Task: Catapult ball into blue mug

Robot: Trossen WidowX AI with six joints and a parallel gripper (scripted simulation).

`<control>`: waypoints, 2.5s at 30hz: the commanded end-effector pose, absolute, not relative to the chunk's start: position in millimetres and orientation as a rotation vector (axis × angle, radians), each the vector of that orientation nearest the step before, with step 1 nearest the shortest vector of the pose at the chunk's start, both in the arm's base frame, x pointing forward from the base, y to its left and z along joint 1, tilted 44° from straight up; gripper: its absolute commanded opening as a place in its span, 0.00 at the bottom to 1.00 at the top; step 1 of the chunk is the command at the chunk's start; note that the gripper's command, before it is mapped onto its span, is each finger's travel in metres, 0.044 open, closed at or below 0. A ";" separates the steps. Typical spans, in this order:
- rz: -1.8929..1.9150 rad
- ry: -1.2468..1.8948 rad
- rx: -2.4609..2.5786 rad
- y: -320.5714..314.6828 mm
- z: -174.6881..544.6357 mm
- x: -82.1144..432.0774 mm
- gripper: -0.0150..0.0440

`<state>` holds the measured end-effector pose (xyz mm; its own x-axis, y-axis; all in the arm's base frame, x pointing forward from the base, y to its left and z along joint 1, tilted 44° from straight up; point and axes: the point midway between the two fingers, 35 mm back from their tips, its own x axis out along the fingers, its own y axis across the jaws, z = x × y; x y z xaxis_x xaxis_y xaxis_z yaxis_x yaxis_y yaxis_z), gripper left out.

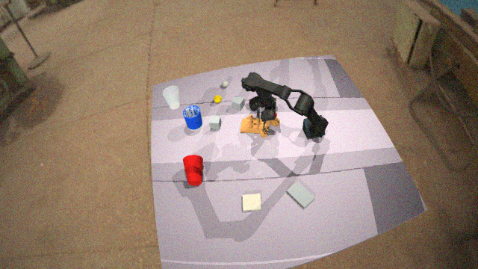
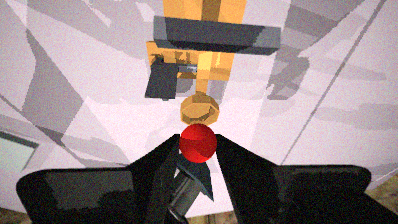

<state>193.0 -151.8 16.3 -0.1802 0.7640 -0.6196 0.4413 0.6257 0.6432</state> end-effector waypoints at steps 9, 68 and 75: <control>0.407 1.836 0.978 -140.8 3.0 183.7 0.25; -0.110 1.291 0.904 -270.5 36.2 272.6 1.00; -0.165 1.056 0.932 -308.3 39.2 328.0 1.00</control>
<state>298.6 -288.8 37.4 0.4162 0.3476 -0.8402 0.5405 0.6485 0.5360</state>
